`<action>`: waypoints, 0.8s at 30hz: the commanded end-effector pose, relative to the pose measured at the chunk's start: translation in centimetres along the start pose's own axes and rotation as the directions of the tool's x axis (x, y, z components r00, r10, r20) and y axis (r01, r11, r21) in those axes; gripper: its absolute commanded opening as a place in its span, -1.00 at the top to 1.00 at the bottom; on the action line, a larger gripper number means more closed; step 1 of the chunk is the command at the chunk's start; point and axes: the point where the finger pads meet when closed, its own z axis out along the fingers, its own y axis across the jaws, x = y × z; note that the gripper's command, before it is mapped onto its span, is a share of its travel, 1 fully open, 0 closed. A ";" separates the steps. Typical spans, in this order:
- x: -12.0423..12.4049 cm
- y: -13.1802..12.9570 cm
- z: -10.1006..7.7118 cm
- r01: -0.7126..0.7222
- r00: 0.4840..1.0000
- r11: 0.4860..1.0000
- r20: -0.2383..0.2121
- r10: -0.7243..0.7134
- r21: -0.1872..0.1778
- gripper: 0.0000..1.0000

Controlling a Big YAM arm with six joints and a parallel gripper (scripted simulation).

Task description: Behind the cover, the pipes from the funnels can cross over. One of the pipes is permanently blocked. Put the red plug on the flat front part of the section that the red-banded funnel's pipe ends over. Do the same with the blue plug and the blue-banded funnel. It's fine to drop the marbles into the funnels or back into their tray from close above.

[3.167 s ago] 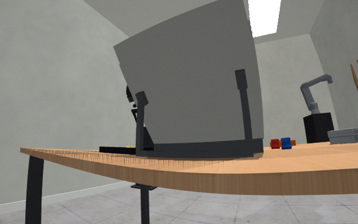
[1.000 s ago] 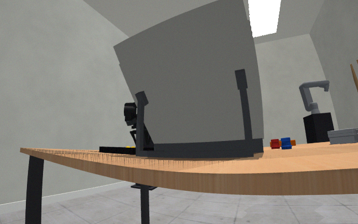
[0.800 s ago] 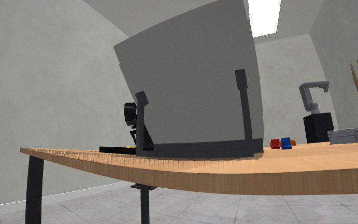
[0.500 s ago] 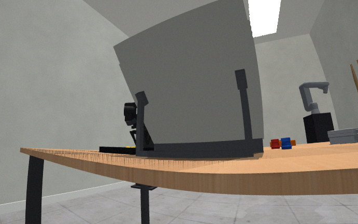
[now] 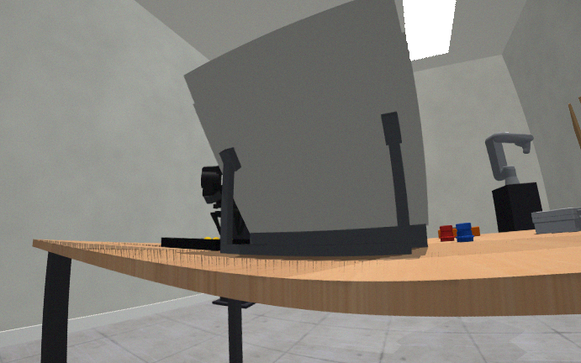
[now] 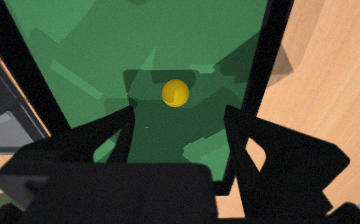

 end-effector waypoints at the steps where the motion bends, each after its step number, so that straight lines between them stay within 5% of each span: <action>1: -1.0 -0.2 -0.2 0.010 1.000 1.000 0.016 -0.011 0.013 -0.60; 24: -1.2 -0.1 1.2 0.010 1.000 1.000 0.016 -0.010 0.013 -0.60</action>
